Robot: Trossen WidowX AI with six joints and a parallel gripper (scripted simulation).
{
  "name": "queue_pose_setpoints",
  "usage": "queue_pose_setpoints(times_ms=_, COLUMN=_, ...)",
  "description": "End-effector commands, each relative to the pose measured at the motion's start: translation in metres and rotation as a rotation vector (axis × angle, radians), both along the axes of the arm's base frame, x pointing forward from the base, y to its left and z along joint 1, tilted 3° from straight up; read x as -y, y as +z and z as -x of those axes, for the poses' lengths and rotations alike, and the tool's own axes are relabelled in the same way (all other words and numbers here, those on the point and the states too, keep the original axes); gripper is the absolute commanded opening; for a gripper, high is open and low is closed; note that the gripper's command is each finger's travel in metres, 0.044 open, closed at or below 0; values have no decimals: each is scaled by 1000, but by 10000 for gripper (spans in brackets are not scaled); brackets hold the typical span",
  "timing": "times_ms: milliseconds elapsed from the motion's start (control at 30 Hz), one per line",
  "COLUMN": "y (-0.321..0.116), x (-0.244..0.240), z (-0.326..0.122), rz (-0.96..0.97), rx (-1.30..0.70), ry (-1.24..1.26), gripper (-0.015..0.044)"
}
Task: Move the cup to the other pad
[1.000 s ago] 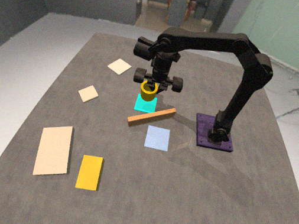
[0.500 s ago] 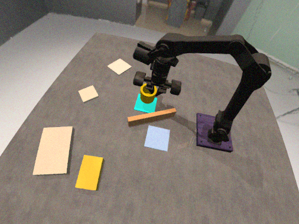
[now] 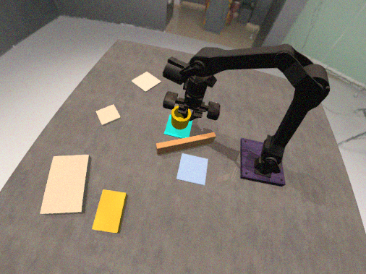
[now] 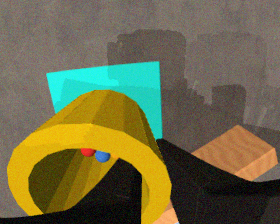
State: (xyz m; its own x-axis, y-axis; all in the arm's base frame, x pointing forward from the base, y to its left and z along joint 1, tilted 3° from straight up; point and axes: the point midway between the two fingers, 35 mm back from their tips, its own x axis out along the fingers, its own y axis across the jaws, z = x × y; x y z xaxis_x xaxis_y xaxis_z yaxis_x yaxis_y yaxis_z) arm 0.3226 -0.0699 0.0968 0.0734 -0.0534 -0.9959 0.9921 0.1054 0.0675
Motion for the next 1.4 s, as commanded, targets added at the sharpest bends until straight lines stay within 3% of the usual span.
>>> queue_pose_setpoints(times_ms=0, y=-8, x=-1, z=1, rz=-5, rx=-6, ry=5, gripper=0)
queue_pose_setpoints(times_ms=733, y=-13, x=0, z=0, rz=0, rx=-3, ry=0, gripper=0)
queue_pose_setpoints(times_ms=933, y=-13, x=0, z=0, rz=0, rx=-3, ry=0, gripper=147)
queue_pose_setpoints(times_ms=1367, y=-5, x=0, z=0, rz=-1, rx=-3, ry=1, gripper=147)
